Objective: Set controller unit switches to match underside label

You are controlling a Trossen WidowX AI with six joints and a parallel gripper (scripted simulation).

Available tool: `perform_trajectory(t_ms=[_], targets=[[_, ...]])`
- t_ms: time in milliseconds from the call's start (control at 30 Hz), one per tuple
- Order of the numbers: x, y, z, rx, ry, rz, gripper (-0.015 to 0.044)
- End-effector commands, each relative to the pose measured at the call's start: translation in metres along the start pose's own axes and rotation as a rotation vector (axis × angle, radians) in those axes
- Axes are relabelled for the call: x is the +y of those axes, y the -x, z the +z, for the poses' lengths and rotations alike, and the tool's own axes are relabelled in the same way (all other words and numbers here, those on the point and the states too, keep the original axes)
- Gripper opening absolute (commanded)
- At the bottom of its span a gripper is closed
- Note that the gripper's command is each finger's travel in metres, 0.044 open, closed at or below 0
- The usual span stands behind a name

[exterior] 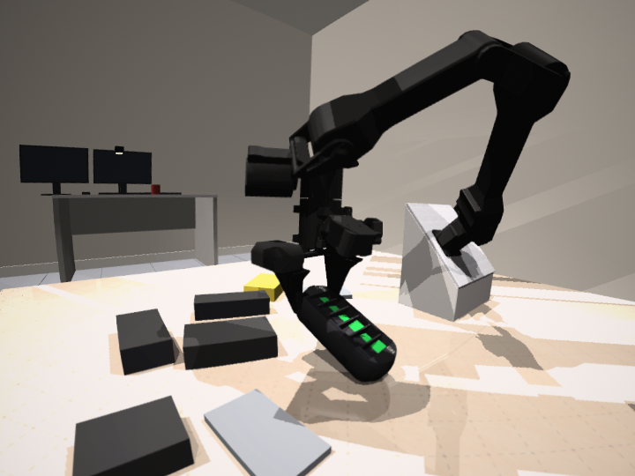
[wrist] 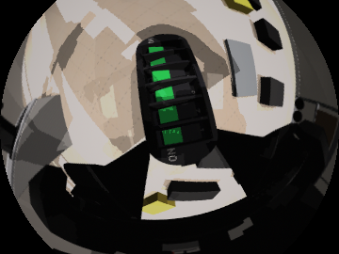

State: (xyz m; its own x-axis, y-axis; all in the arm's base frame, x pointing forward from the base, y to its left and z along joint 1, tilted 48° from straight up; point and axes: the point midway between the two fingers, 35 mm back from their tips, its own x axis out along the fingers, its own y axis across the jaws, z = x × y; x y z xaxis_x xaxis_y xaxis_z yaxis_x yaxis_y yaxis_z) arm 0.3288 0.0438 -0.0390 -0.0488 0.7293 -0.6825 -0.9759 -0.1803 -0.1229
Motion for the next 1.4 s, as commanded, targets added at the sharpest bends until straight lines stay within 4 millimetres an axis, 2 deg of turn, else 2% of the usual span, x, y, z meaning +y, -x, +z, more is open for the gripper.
perform_trajectory(t_ms=[0,1367], targets=[[0.001,-0.005,0.001,-0.014,-0.004,0.004,0.0338],[0.001,-0.034,-0.012,-0.015,-0.004,0.004,0.0338]])
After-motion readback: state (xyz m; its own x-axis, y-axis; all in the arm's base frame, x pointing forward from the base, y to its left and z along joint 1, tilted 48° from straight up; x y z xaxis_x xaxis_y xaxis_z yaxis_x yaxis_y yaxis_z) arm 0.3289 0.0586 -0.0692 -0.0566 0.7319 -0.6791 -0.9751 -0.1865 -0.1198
